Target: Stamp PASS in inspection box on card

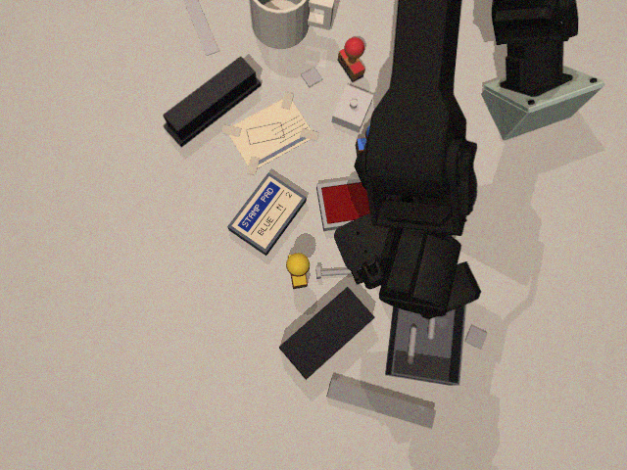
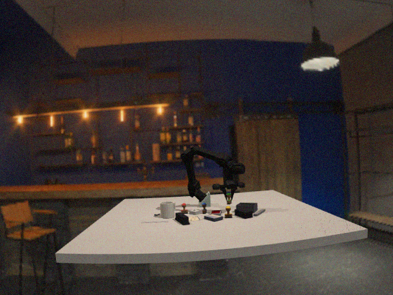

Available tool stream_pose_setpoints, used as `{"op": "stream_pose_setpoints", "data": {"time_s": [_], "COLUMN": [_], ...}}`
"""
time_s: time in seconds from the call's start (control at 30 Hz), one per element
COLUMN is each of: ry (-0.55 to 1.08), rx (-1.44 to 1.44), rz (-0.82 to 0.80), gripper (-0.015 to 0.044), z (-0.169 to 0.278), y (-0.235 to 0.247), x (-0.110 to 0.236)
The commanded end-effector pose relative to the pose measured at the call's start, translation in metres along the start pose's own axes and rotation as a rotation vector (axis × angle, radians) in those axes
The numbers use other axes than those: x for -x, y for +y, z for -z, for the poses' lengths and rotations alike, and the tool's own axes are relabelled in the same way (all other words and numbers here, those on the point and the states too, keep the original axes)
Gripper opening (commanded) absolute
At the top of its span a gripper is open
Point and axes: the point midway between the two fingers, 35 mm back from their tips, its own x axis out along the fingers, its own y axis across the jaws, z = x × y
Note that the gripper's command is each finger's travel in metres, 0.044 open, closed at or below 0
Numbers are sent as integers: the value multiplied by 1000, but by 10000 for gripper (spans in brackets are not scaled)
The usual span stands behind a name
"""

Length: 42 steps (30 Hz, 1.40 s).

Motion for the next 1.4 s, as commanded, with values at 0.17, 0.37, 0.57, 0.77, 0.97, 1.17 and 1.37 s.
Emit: {"op": "stream_pose_setpoints", "data": {"time_s": [0.17,0.37,0.57,0.77,0.97,1.17,1.37], "ry": [0,0,0,0,-1,0,0], "rx": [-4,-4,-4,-4,-3,-3,-3], "rz": [-6,-7,-7,-7,-7,-2,-1], "gripper": [0,0,0,0,0,0,0], "z": [0,0,1,-1,-10,-16,-16], "y": [1,1,0,-3,-39,-75,-84], "x": [7,9,12,15,16,16,16]}}
